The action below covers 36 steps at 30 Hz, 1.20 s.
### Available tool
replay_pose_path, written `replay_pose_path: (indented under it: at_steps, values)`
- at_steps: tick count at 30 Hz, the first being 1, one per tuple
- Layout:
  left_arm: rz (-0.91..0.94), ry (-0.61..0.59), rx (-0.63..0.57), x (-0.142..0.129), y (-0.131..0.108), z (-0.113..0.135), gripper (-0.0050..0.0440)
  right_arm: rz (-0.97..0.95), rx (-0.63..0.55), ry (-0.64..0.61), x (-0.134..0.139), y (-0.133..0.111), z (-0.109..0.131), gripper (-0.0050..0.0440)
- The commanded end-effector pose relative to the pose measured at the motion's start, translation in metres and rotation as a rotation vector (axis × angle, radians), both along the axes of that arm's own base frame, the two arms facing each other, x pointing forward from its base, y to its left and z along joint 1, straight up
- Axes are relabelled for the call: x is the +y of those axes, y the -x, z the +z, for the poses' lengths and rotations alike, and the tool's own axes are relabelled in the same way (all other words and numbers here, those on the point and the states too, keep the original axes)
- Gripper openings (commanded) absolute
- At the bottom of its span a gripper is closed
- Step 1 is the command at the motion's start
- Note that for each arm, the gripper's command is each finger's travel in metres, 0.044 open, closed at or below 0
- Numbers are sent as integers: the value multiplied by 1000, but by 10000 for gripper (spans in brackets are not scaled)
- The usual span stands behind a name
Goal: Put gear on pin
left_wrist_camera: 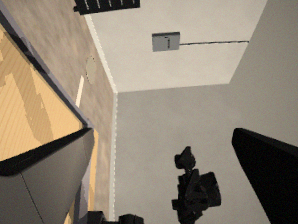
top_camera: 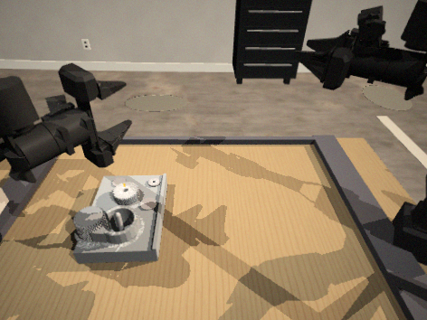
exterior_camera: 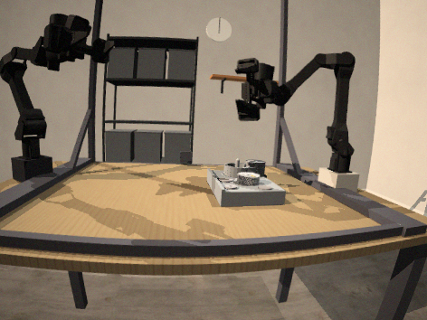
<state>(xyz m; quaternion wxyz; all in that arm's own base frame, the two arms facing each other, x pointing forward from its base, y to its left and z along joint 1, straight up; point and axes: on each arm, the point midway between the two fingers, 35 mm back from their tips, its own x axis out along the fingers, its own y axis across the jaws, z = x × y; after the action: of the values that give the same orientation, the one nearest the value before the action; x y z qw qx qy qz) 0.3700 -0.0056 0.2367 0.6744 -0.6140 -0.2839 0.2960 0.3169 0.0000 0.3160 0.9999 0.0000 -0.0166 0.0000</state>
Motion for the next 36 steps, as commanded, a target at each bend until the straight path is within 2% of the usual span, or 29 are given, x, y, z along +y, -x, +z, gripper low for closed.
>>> replay_pose_path:
  at_steps: [1, 17, 18, 21, 27, 32, 34, 36]
  values:
    - [0, 8, -18, 0, 0, 6, 400, 0, -17, 0, 0, 1, 7, 400]
    - [0, 8, -18, 0, 0, 6, 400, 0, -17, 0, 0, 1, 7, 400]
    - [-4, -5, 3, 1, 0, 2, 400, 0, 0, 0, 0, 0, 0, 400]
    - [-22, -27, 24, 2, -1, 5, 400, 0, -3, 0, 0, 0, 1, 400]
    - [-84, -110, 92, 8, -2, 20, 400, 0, -12, 0, 0, 1, 5, 400]
    - [-175, -249, 197, 14, -3, 35, 400, 0, -19, 0, 0, 1, 8, 400]
    - [-175, -249, 197, 14, -3, 35, 400, 0, -19, 0, 0, 1, 8, 400]
    - [-224, -330, 251, 16, -3, 43, 400, 0, -19, 0, 0, 1, 8, 400]
